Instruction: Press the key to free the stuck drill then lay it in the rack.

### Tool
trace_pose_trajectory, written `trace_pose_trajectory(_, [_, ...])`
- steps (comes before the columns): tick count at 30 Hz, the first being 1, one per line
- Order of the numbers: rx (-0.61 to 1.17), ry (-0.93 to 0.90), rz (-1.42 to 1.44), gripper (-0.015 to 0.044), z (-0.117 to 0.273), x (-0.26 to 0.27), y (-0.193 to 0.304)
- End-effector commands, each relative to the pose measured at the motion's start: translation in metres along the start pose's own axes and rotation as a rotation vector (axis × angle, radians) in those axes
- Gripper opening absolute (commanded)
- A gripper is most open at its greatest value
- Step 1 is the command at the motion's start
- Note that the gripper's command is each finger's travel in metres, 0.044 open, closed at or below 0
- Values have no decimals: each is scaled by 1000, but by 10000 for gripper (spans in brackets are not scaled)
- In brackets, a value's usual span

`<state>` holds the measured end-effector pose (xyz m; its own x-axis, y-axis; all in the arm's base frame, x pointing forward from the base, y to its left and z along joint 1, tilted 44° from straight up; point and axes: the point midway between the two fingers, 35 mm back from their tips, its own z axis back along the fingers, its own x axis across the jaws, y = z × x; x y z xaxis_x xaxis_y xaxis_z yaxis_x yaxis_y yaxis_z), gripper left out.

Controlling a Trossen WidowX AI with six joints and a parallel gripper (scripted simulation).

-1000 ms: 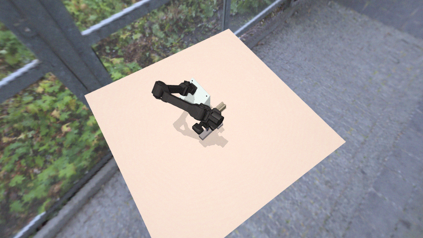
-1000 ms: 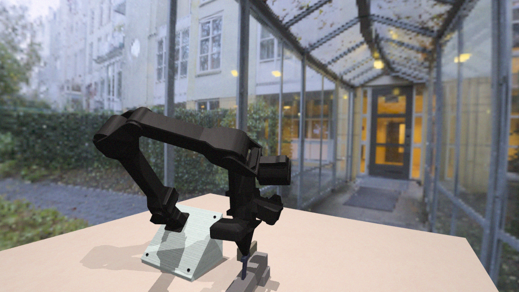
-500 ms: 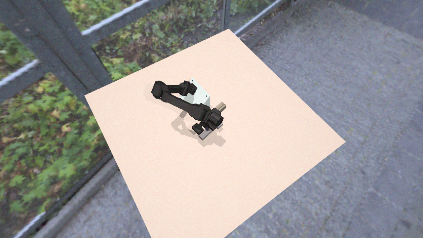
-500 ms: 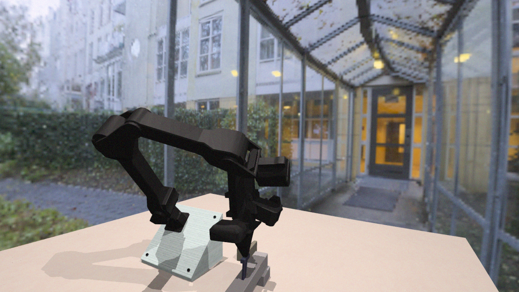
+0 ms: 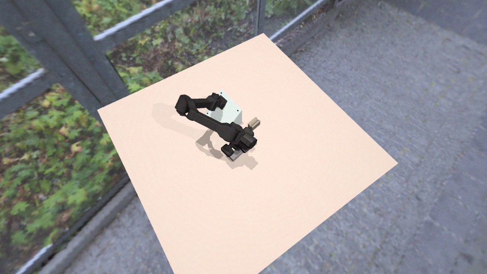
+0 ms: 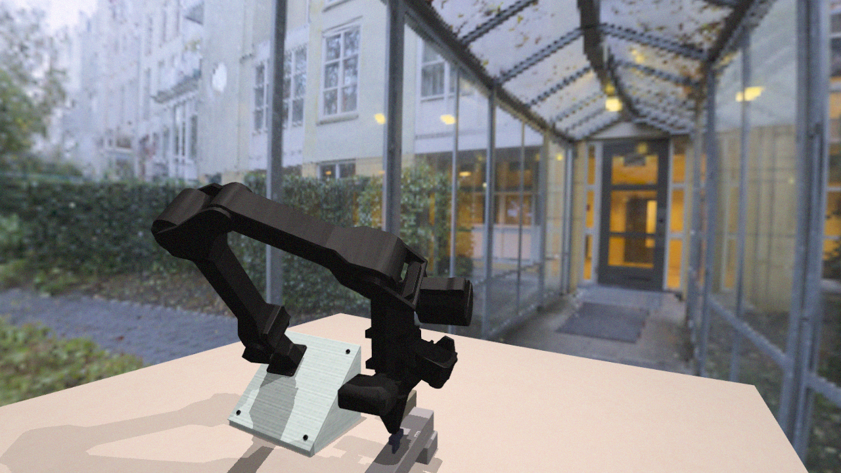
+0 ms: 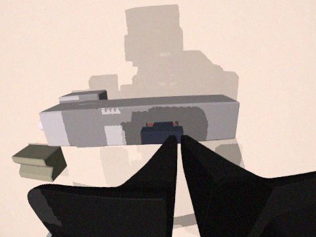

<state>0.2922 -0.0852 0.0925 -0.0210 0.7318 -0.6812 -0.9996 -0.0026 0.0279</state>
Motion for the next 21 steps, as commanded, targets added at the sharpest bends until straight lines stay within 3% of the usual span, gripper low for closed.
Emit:
trace_pose_trajectory(1, [22, 4, 10, 79, 2, 0, 0])
trace_pose_trajectory(8, [23, 3, 11, 263, 68, 5, -6])
trace_pose_trajectory(12, [8, 4, 29, 368, 61, 5, -7])
trace_pose_trajectory(15, [9, -1, 286, 440, 48, 34, -13])
trace_pose_trajectory(21, [11, -11, 966, 440, 11, 108, -15])
